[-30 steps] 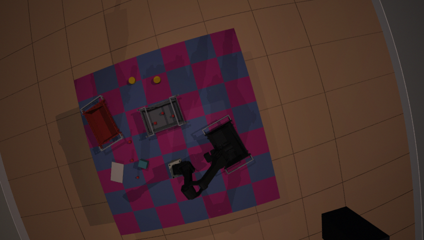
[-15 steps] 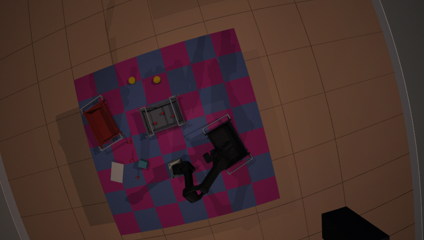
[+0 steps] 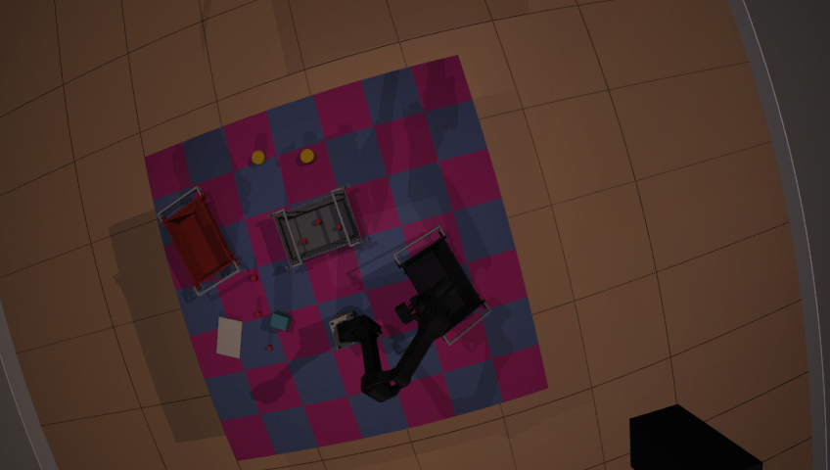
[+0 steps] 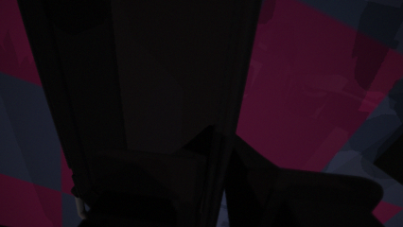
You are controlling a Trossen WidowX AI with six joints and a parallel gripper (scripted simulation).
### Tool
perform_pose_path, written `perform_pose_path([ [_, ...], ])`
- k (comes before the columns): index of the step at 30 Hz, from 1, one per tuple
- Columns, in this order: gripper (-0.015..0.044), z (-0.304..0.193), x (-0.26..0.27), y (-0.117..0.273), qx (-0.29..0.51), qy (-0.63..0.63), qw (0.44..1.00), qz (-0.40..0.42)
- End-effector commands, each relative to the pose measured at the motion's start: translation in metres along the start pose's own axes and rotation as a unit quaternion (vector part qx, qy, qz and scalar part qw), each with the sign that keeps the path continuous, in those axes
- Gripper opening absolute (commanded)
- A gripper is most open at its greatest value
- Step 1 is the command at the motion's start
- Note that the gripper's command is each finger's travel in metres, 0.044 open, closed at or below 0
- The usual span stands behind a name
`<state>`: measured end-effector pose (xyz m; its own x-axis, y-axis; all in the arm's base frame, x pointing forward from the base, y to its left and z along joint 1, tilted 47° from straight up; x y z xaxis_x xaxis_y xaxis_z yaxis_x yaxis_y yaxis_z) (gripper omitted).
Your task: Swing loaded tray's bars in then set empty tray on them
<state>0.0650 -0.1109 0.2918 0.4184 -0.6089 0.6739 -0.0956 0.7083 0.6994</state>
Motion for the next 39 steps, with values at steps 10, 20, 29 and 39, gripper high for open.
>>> perform_pose_path([
  [10, 0.0, 0.004, 0.003, 0.01, 0.0, -0.01, 1.0, 0.019],
  [20, 0.0, 0.006, 0.016, 0.038, 0.008, -0.013, 1.0, 0.014],
  [29, 0.0, 0.011, 0.027, 0.067, 0.014, -0.014, 1.0, 0.013],
  [39, 0.0, 0.012, 0.03, 0.075, 0.015, -0.014, 1.0, 0.014],
])
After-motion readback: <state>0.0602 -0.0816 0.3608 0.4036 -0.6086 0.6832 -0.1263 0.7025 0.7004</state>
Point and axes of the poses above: the point midway between the two fingers, 35 mm back from their tips, its own y axis back along the fingers, its own x axis across the jaws, z = x × y, the point moved 7 cm from there along y, back along the fingers, and after that the axes turned 4 degrees about y, right-handed, at the moved point
